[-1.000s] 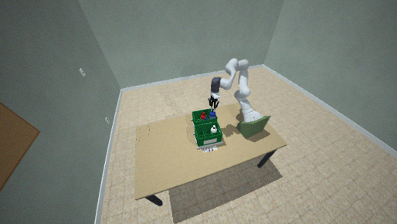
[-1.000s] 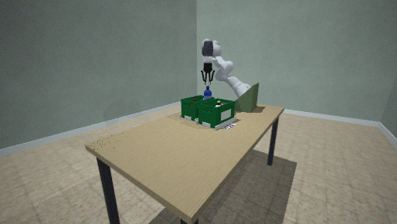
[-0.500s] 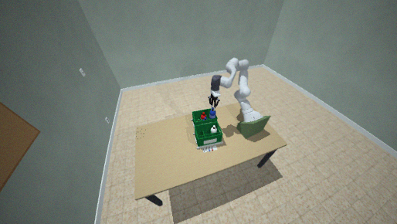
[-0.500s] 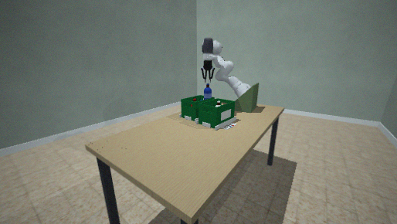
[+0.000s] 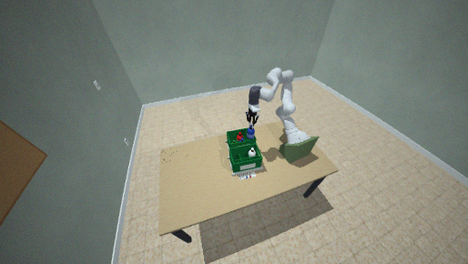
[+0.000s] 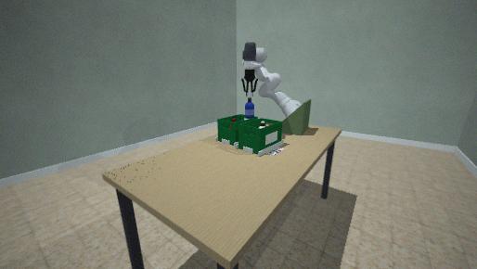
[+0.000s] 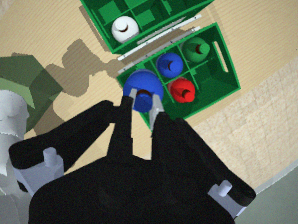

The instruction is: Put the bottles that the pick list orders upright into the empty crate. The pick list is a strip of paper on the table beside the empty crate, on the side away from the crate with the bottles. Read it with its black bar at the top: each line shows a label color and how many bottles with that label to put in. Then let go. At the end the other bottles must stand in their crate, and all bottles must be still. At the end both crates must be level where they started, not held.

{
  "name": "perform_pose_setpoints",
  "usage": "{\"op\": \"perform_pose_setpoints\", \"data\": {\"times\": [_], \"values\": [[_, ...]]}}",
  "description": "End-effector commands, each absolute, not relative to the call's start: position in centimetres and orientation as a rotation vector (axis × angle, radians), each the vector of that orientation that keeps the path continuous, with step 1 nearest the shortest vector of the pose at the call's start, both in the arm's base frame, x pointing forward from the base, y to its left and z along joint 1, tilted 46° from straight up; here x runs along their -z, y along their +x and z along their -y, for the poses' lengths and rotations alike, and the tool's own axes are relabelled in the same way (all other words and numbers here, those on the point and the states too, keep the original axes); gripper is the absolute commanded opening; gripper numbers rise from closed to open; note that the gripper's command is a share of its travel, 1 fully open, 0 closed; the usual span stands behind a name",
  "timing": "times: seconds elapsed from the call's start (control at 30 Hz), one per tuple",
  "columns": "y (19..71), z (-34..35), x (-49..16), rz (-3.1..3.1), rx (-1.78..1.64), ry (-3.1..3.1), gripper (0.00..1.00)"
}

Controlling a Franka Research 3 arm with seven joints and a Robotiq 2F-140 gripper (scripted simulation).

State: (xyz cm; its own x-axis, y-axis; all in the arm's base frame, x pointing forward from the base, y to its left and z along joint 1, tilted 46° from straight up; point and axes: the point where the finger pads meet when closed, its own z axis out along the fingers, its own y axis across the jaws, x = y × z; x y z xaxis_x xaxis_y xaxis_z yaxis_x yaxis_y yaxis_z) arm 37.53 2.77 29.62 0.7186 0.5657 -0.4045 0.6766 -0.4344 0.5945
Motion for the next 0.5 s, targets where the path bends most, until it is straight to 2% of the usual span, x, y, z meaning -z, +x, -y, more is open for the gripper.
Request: {"op": "perform_pose_setpoints", "data": {"times": [0.0,0.47], "values": [[37.34,-3.55,-30.27,-0.948,0.183,2.147,0.00],[37.28,-3.83,-30.55,-0.948,0.183,2.147,0.00]]}}
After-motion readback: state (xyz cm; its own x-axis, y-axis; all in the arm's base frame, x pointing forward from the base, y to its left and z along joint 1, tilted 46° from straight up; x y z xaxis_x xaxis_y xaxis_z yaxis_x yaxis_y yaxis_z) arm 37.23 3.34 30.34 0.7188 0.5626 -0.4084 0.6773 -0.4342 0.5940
